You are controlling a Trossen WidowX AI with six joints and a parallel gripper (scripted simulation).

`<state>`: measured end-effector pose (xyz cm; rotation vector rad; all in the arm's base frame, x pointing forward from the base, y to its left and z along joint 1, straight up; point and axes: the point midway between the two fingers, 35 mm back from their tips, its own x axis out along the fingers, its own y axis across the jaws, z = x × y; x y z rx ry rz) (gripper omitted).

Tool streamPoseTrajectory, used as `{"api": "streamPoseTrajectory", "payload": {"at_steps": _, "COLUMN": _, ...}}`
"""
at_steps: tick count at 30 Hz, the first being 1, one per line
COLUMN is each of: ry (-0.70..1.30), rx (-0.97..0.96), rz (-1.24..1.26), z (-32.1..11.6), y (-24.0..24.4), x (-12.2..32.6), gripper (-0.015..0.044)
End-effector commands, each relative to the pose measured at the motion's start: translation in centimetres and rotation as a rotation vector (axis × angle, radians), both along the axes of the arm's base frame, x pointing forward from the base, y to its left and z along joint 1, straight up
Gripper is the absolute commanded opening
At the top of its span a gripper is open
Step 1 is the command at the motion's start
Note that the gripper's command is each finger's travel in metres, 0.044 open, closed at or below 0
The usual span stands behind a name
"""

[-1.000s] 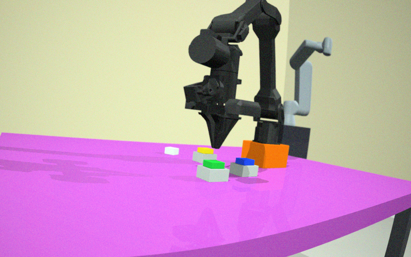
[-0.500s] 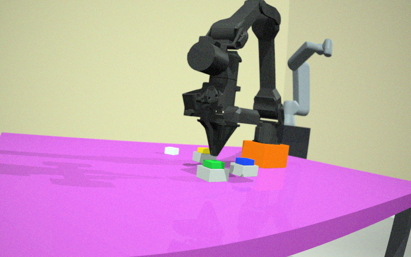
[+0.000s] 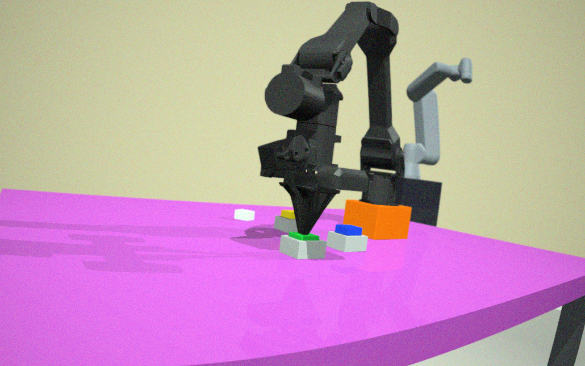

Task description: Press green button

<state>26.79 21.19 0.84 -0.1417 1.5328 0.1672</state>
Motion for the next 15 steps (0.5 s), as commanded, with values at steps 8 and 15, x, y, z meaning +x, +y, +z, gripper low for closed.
{"api": "streamPoseTrajectory", "payload": {"at_steps": 8, "ry": 0.007, "rx": 0.000, "rz": -0.005, "z": -0.3, "y": -0.1, "x": -0.2, "gripper": 0.0020}}
{"api": "streamPoseTrajectory", "payload": {"at_steps": 15, "ry": 0.003, "rx": 0.000, "rz": -0.003, "z": 1.5, "y": 0.0, "x": -0.1, "gripper": 0.0020}}
